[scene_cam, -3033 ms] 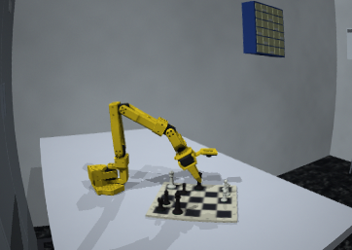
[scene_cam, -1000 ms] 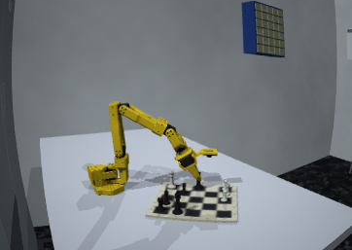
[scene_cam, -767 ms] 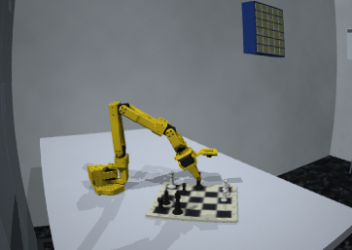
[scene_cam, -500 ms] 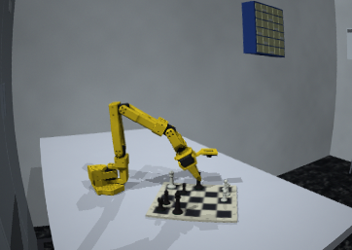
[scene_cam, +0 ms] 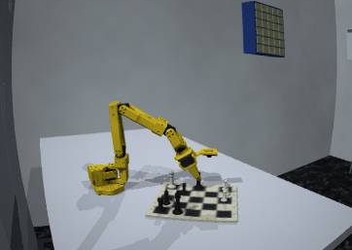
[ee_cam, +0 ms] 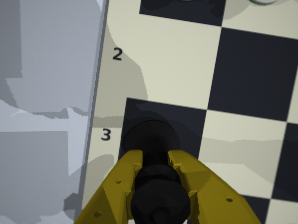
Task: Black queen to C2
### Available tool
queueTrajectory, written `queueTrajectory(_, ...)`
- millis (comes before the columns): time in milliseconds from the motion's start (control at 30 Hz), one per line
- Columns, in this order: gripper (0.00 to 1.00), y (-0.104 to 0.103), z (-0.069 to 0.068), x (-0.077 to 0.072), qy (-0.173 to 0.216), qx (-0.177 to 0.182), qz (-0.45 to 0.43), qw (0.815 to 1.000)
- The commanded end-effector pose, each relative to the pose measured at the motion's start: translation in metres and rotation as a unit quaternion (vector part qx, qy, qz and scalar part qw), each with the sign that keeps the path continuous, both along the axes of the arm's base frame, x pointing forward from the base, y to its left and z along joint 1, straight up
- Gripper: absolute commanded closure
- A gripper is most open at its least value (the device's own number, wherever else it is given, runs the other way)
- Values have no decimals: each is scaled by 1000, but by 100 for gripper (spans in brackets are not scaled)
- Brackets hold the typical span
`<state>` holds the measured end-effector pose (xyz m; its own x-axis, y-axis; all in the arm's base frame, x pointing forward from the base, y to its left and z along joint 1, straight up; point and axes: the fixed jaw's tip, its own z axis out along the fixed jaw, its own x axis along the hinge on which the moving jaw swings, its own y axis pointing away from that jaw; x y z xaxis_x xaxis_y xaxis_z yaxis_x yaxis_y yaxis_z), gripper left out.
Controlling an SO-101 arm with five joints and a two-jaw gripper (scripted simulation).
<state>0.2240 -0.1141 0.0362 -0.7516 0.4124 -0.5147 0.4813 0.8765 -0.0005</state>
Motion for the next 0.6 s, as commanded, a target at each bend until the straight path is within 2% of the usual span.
queueTrajectory(0, 100, -3, 5, -1, -3, -4, -3, 1000)
queueTrajectory(300, 100, -4, 23, -2, -3, -5, -4, 1000)
queueTrajectory(367, 100, -4, 23, -2, -3, -5, -4, 1000)
queueTrajectory(567, 100, -4, 40, -2, -3, -5, -4, 1000)
